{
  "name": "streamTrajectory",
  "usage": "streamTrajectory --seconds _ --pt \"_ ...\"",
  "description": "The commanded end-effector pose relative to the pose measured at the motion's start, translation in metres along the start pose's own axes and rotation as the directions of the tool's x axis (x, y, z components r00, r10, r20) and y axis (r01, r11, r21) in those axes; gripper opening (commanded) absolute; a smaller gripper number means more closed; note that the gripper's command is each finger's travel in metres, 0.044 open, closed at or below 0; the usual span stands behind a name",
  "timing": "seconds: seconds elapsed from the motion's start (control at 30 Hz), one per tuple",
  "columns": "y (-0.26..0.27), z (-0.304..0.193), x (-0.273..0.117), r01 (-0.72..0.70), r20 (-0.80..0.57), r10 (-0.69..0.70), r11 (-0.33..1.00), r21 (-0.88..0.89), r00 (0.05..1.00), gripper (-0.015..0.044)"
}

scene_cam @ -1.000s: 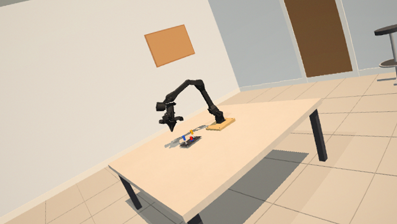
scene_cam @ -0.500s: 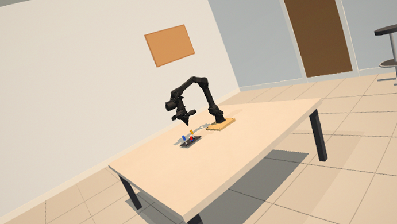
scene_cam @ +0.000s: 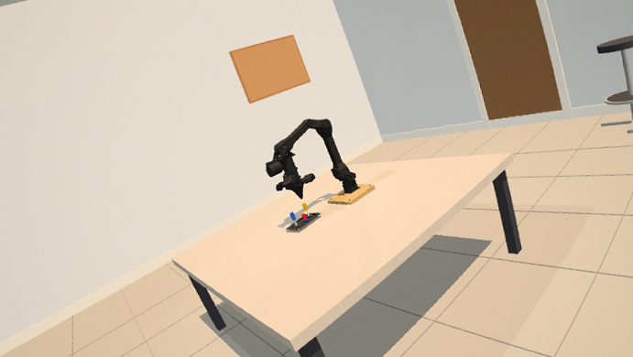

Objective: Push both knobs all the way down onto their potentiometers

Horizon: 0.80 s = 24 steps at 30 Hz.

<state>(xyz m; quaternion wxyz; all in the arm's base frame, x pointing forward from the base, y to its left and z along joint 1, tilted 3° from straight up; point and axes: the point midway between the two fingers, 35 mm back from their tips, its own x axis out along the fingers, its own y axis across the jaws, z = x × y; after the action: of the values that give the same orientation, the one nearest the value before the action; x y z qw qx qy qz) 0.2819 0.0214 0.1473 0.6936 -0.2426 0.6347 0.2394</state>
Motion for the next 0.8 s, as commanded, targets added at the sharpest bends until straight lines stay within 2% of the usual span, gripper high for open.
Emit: streamTrajectory --seconds 0.0,0.37,0.77 --pt "0.0 -0.001 0.005 0.002 -0.005 -0.002 1.0 0.005 1.0 0.0" --pt "0.0 -0.001 0.022 0.002 -0.005 -0.002 1.0 0.005 1.0 0.0" --pt "0.0 -0.001 0.021 0.002 -0.005 -0.002 1.0 0.005 1.0 0.0"
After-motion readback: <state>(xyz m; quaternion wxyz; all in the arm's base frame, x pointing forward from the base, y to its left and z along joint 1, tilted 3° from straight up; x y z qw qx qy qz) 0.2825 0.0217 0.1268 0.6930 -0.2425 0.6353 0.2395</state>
